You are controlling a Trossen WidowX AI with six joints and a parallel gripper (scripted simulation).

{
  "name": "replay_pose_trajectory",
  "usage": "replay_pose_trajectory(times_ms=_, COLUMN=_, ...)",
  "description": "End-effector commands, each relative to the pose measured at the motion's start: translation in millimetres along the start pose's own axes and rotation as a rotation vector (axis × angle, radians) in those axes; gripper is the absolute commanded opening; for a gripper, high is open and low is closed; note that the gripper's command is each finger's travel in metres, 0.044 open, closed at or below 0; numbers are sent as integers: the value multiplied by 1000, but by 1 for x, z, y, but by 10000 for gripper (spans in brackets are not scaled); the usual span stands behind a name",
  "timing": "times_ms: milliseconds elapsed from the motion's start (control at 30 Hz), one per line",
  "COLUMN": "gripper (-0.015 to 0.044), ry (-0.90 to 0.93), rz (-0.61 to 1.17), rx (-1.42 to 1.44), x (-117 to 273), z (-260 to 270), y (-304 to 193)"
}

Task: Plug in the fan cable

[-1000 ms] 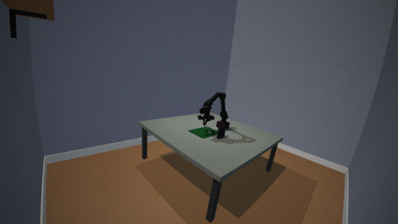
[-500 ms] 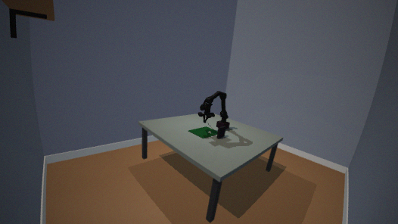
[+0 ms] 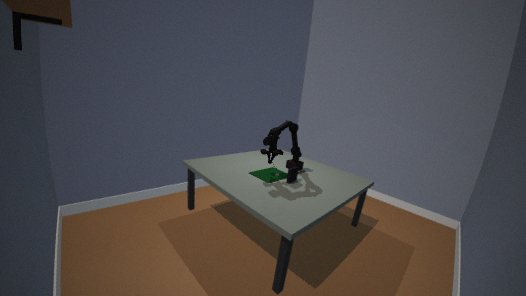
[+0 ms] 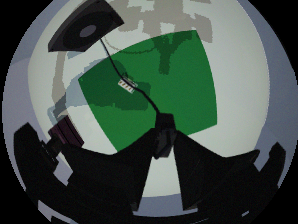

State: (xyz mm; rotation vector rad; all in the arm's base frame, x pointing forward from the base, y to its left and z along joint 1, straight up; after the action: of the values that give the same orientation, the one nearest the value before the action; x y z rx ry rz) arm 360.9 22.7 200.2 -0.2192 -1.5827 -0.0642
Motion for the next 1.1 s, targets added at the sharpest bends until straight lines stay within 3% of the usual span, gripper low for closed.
replay_pose_trajectory(times_ms=0, gripper=0, ry=-2, rz=-35, rx=-1, x=0, z=-8, y=8)
replay_pose_trajectory(times_ms=433, gripper=0, ry=-16, rz=-118, rx=1, x=2, z=-24, y=23)
replay_pose_trajectory(times_ms=1067, gripper=0, ry=7, rz=-366, rx=-16, x=-29, z=-30, y=5)
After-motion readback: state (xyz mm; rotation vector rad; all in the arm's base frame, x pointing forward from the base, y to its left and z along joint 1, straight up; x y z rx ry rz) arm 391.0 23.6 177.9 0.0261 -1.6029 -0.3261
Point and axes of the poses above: the point midway between the two fingers, 35 mm back from their tips, its own x axis back along the fingers, its own z axis across the jaws, y = z × x, the point moved 10 cm from there along x, back along the fingers, and after that the axes turned 13 degrees about x, right-handed, at the moved point
